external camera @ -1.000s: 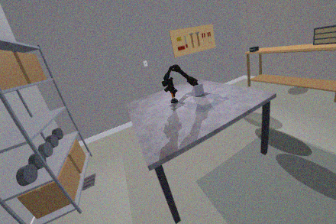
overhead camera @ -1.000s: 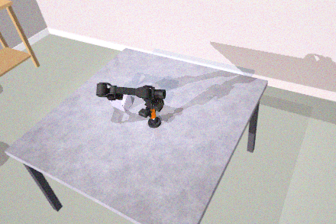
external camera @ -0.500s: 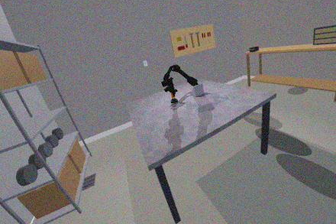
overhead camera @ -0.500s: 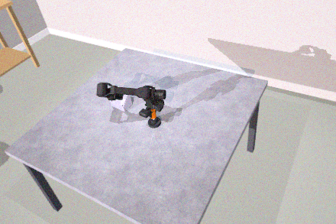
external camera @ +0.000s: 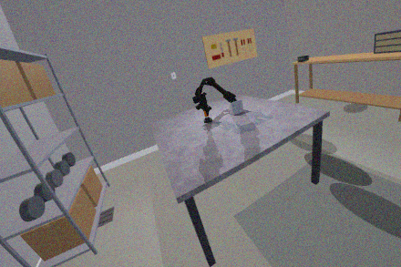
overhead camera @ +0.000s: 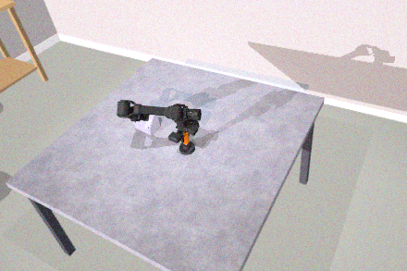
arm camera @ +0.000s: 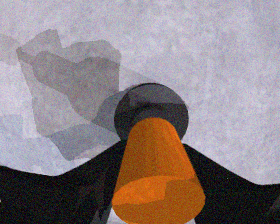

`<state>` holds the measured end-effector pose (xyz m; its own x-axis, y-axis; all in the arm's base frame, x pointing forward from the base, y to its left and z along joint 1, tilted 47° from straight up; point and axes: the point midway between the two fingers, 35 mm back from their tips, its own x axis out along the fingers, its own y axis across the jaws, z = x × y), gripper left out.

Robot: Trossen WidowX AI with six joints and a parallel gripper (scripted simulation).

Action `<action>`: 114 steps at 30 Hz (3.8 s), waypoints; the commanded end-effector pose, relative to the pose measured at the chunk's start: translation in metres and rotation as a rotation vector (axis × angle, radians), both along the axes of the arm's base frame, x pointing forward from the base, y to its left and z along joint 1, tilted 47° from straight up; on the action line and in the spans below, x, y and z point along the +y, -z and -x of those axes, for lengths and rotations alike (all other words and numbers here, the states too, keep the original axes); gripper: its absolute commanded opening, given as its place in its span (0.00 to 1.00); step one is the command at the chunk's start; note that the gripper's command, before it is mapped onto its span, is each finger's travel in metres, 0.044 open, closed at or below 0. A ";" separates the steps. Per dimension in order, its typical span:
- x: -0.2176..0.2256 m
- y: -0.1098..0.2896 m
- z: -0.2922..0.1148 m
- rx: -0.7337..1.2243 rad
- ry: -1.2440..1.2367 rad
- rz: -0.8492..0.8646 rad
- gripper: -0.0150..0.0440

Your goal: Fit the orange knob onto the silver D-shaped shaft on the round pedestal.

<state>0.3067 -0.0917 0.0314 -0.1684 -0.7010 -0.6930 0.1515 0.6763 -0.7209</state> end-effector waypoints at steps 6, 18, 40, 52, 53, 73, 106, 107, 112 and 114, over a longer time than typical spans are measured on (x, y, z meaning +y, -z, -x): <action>0.003 -0.001 0.002 0.002 -0.002 -0.001 0.25; 0.002 -0.001 0.000 0.149 -0.148 -0.036 0.25; 0.001 0.001 0.003 0.149 -0.148 -0.036 0.25; 0.004 -0.003 0.002 0.155 -0.154 -0.038 0.25; 0.004 -0.003 0.002 0.167 -0.165 -0.041 0.25; -0.001 0.000 -0.002 0.295 -0.293 -0.071 0.25; 0.002 -0.001 0.002 0.443 -0.438 -0.107 0.25; 0.002 -0.001 0.001 0.442 -0.438 -0.107 0.25; 0.002 -0.003 -0.001 0.442 -0.438 -0.107 0.25; 0.002 -0.003 -0.002 0.442 -0.438 -0.107 0.25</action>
<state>0.3056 -0.0902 0.0327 -0.1710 -0.7020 -0.6914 -0.4506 0.6797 -0.5787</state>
